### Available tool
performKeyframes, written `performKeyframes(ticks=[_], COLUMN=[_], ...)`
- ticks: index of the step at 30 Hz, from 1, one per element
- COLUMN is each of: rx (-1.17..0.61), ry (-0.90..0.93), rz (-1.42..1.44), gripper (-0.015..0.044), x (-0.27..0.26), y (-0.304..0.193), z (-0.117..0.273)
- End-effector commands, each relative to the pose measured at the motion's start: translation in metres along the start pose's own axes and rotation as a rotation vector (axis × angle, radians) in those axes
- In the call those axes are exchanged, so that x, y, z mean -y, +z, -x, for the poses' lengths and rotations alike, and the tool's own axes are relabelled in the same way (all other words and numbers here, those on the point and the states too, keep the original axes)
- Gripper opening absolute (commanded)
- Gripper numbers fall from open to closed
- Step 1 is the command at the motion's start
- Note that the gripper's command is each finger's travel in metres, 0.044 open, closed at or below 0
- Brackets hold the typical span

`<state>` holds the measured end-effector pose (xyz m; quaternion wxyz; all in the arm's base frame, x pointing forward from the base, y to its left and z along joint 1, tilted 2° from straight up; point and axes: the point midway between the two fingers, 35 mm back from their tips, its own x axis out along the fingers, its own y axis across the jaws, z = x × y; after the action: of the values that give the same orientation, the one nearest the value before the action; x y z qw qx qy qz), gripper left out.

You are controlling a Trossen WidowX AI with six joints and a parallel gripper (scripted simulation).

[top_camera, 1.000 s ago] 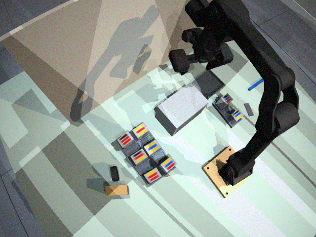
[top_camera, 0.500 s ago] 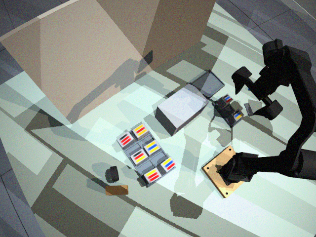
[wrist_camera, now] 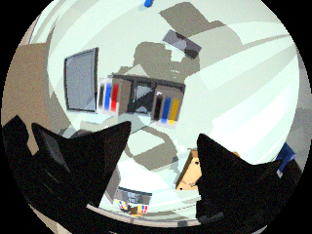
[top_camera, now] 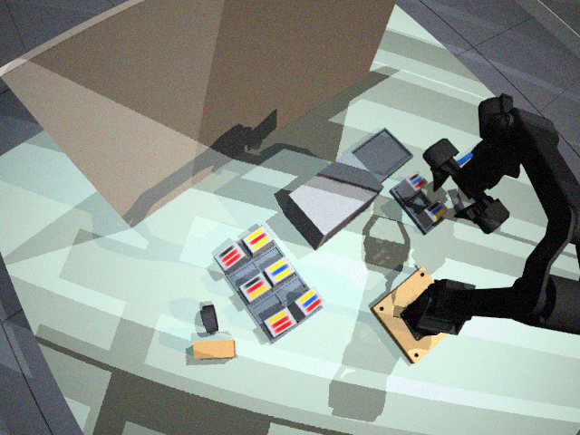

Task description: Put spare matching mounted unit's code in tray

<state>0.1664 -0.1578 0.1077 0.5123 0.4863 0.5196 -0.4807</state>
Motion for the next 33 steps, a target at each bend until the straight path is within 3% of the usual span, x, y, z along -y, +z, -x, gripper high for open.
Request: performKeyframes(ticks=[1,33], rx=[0.002,0.002], ry=[0.0,0.0], rz=[0.003,0.003], gripper=[0.03,0.03], x=[0.001,-0.002], y=[0.001,0.004], z=[-0.003,-0.054])
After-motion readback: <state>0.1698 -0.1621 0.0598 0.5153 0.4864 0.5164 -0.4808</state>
